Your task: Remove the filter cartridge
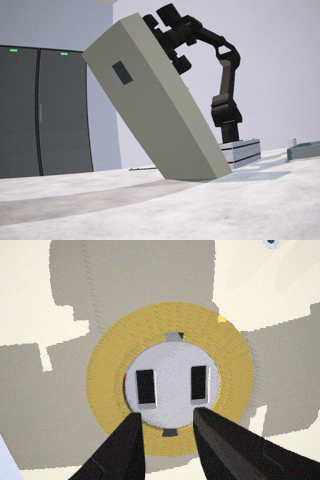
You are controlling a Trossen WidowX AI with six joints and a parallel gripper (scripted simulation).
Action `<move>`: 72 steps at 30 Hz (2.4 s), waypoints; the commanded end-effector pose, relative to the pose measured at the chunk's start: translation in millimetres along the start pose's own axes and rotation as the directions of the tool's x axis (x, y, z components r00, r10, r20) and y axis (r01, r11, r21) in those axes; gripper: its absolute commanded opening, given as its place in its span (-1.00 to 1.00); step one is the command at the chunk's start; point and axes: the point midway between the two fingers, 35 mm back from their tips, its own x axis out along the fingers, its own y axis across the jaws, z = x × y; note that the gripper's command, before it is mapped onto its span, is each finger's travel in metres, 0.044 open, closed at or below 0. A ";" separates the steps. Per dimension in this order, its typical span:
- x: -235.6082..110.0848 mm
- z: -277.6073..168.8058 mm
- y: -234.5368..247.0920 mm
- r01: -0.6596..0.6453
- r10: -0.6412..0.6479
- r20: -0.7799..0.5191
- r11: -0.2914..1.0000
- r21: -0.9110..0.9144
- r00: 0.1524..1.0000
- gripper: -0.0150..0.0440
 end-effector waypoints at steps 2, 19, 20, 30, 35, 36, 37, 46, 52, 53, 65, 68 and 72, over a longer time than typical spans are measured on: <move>10.0 -0.1 -3.7 0.011 -0.011 -0.002 1.000 -0.004 1.000 -0.17; 21.6 0.1 -6.4 0.010 -0.010 -0.002 1.000 -0.005 1.000 -0.17; 21.6 0.1 -6.5 0.010 -0.010 -0.002 1.000 -0.004 1.000 -0.17; 21.6 0.0 -5.9 0.010 -0.010 -0.002 1.000 -0.004 1.000 -0.17; 21.6 0.0 -5.2 0.010 -0.010 -0.002 1.000 -0.005 1.000 -0.17; 21.6 0.0 -5.0 0.010 -0.010 -0.002 1.000 -0.005 1.000 -0.17; 21.6 0.0 -5.0 0.010 -0.010 -0.002 1.000 -0.005 1.000 -0.17; 24.6 0.0 -5.0 0.010 -0.010 -0.002 1.000 -0.005 1.000 -0.17; 24.6 -0.1 -5.3 0.010 -0.010 -0.002 1.000 -0.004 1.000 -0.17; 24.6 -0.1 -5.4 0.010 -0.010 -0.002 1.000 -0.004 1.000 -0.17; 28.3 -0.1 -5.4 0.010 -0.010 -0.002 1.000 -0.004 1.000 -0.17; 29.4 -0.1 -5.4 0.010 -0.010 -0.002 1.000 -0.004 1.000 -0.17; 34.4 -0.1 -5.5 0.009 -0.009 -0.002 1.000 -0.005 1.000 -0.17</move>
